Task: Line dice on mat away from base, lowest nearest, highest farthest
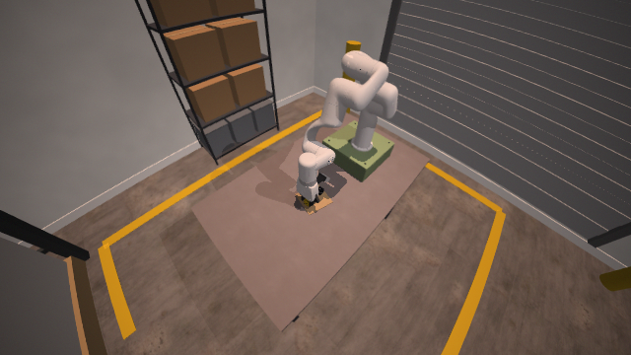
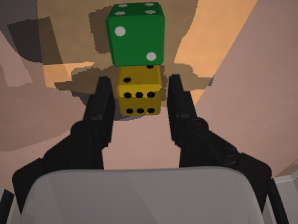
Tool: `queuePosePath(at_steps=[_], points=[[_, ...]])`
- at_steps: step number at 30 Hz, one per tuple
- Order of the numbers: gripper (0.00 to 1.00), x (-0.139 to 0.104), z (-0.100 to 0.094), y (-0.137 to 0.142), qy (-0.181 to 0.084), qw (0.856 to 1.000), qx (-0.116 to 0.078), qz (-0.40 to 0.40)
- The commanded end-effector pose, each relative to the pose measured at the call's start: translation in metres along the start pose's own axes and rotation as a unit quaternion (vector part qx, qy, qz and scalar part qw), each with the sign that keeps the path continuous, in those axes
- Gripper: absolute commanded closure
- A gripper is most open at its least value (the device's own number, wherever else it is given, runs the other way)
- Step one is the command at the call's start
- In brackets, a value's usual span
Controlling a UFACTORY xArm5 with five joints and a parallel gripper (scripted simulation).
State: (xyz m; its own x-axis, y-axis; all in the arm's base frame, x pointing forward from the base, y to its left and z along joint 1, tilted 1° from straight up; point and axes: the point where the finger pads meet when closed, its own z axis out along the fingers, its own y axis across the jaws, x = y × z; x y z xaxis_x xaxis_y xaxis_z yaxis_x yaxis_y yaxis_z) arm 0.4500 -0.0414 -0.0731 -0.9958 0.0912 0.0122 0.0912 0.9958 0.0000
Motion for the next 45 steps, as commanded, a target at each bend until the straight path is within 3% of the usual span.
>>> queuePosePath(at_steps=[1, 13, 22, 23, 45], points=[[0.53, -0.001, -0.012, 0.000, -0.001, 1.000, 0.000, 0.000], [0.53, -0.001, -0.071, 0.000, -0.001, 1.000, 0.000, 0.000], [0.53, -0.001, -0.079, 0.000, -0.001, 1.000, 0.000, 0.000], [0.00, -0.001, -0.079, 0.000, -0.001, 1.000, 0.000, 0.000], [0.00, -0.001, -0.080, 0.000, -0.001, 1.000, 0.000, 0.000]])
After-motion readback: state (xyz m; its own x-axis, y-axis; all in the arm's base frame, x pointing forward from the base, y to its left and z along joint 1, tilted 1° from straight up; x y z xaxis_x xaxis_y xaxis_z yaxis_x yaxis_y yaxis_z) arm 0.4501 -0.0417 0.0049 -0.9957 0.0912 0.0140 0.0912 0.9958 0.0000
